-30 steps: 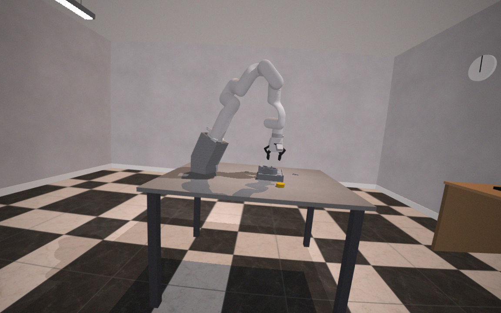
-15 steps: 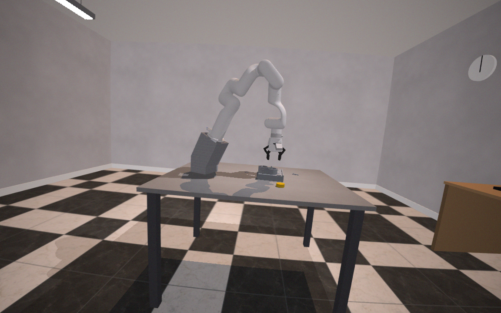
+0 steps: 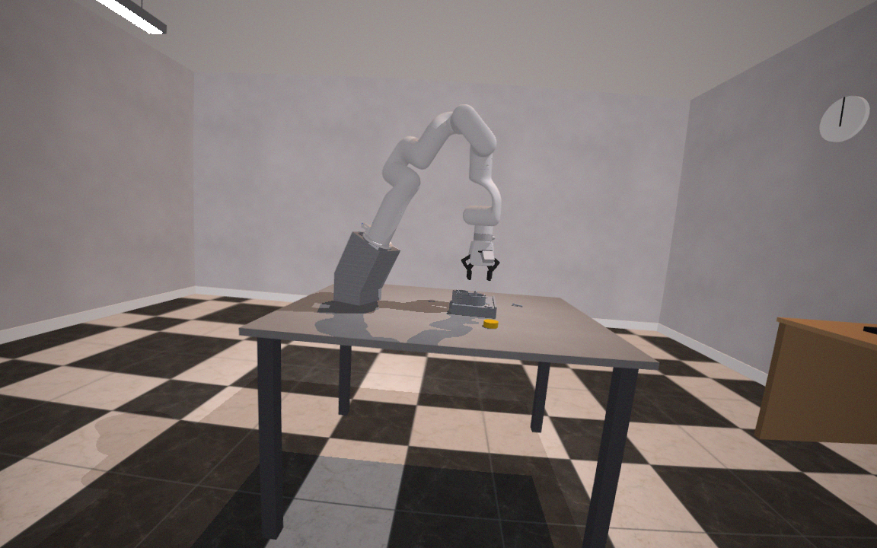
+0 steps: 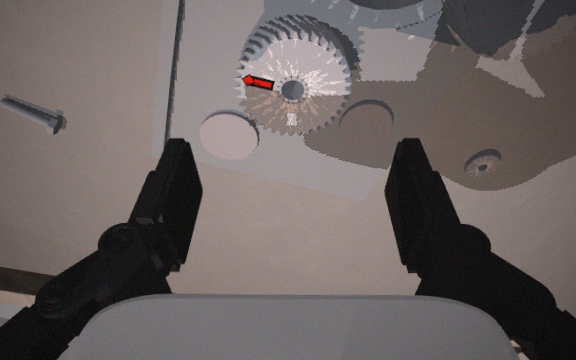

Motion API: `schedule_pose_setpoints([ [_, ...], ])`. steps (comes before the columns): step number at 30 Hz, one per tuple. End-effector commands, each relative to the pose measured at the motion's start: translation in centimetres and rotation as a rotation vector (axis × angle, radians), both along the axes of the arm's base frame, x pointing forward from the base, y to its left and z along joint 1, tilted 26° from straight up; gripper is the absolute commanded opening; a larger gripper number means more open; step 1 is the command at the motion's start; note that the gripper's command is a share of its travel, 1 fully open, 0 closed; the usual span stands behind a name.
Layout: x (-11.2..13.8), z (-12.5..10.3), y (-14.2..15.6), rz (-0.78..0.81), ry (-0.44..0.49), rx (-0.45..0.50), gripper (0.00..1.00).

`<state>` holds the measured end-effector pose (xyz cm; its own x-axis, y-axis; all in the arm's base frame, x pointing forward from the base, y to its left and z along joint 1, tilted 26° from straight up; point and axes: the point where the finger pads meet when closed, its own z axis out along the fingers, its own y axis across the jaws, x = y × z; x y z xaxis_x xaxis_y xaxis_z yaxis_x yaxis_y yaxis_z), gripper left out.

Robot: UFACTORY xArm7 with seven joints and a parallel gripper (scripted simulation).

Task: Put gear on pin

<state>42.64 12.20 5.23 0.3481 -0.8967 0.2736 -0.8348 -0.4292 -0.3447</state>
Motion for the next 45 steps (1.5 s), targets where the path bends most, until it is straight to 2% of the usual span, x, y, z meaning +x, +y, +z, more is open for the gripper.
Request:
schedule_pose_setpoints([
  [1, 0.1, 0.1, 0.1, 0.001, -0.002, 0.001, 0.93],
  [14, 0.2, -0.3, 0.0, 0.001, -0.002, 0.001, 0.93],
  [45, 1.6, -3.4, -0.3, 0.001, -0.002, 0.001, 0.93],
])
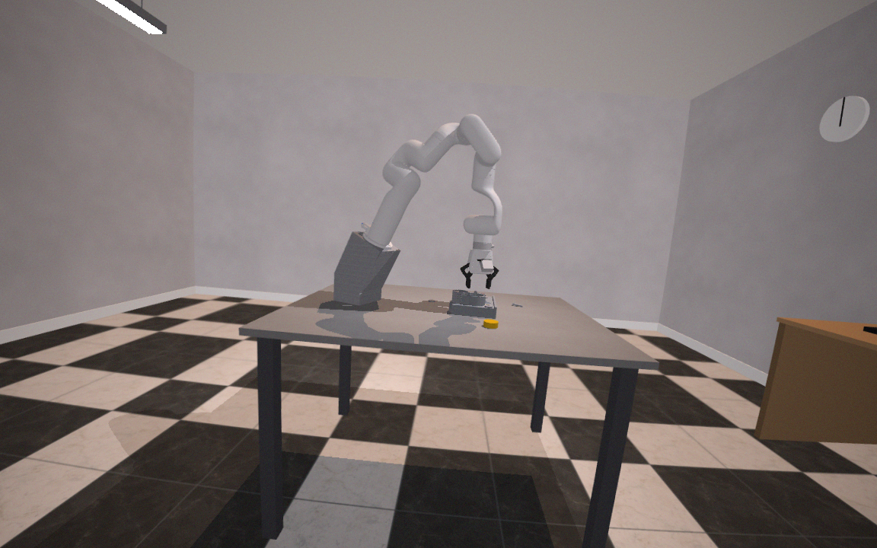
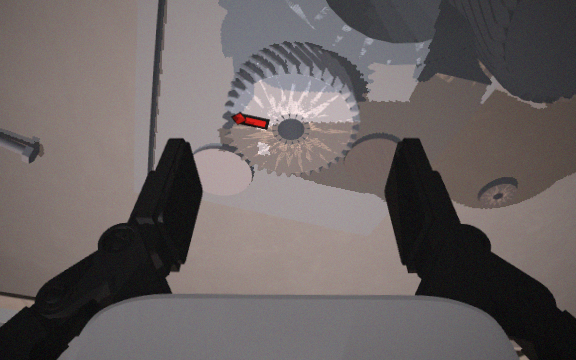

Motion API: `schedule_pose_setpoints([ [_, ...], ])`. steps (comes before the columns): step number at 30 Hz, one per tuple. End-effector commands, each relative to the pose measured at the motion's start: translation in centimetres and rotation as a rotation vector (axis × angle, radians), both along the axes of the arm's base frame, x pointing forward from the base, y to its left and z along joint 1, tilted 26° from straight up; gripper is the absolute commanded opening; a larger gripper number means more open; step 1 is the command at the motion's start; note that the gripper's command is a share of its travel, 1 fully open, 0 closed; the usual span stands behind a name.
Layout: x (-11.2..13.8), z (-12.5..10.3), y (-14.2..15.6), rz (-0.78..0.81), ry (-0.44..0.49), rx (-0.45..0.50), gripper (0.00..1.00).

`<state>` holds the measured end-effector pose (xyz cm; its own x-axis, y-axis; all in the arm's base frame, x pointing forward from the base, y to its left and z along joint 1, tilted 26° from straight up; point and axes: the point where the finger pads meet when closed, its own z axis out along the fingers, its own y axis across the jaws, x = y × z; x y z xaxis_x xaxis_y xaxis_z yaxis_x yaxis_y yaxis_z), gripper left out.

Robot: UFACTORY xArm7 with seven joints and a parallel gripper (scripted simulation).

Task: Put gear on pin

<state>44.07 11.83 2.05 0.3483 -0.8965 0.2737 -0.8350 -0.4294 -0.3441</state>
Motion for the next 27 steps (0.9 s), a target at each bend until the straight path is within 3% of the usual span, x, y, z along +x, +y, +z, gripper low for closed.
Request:
schedule_pose_setpoints([
  [1, 0.18, -0.19, 0.04, 0.001, -0.003, 0.002, 0.93],
  [27, 0.36, -0.59, 0.0, 0.001, -0.003, 0.002, 0.93],
])
